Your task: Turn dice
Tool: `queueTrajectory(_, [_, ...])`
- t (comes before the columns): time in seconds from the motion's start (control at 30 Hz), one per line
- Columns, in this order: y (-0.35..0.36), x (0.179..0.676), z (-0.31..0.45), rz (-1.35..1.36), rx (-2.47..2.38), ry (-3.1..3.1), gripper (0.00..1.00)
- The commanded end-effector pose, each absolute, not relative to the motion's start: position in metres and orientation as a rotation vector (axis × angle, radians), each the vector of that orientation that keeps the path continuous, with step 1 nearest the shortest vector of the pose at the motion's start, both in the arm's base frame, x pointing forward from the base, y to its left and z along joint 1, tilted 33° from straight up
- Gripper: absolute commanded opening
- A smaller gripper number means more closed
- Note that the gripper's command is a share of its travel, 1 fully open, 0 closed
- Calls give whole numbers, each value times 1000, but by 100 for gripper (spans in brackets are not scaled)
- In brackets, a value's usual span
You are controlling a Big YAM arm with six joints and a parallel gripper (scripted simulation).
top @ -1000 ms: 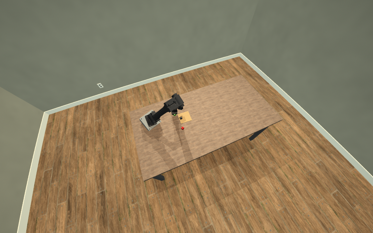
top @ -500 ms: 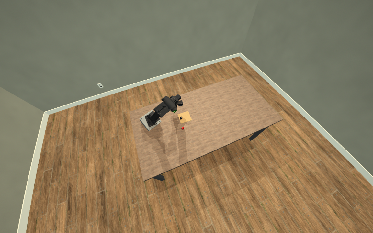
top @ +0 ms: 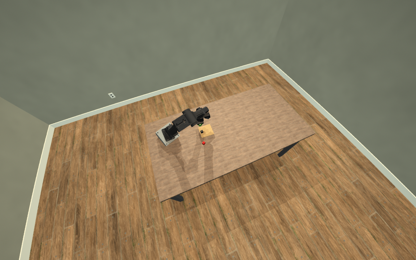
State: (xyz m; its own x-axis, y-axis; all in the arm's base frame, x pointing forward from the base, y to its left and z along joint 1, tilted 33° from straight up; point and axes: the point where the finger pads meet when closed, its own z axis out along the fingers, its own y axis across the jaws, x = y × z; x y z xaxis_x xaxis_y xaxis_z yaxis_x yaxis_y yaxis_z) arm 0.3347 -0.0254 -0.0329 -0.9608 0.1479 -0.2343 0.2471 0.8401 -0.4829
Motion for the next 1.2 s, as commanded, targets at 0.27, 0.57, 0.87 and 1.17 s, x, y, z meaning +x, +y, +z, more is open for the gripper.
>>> queueTrajectory(0.27, [-44,373,-5,-805,55,2871,20])
queueTrajectory(0.57, [-55,386,0,-795,117,2838,20])
queueTrajectory(0.87, [-64,379,-19,-800,110,2857,20])
queueTrajectory(1.17, [-86,384,-55,-800,109,2858,20])
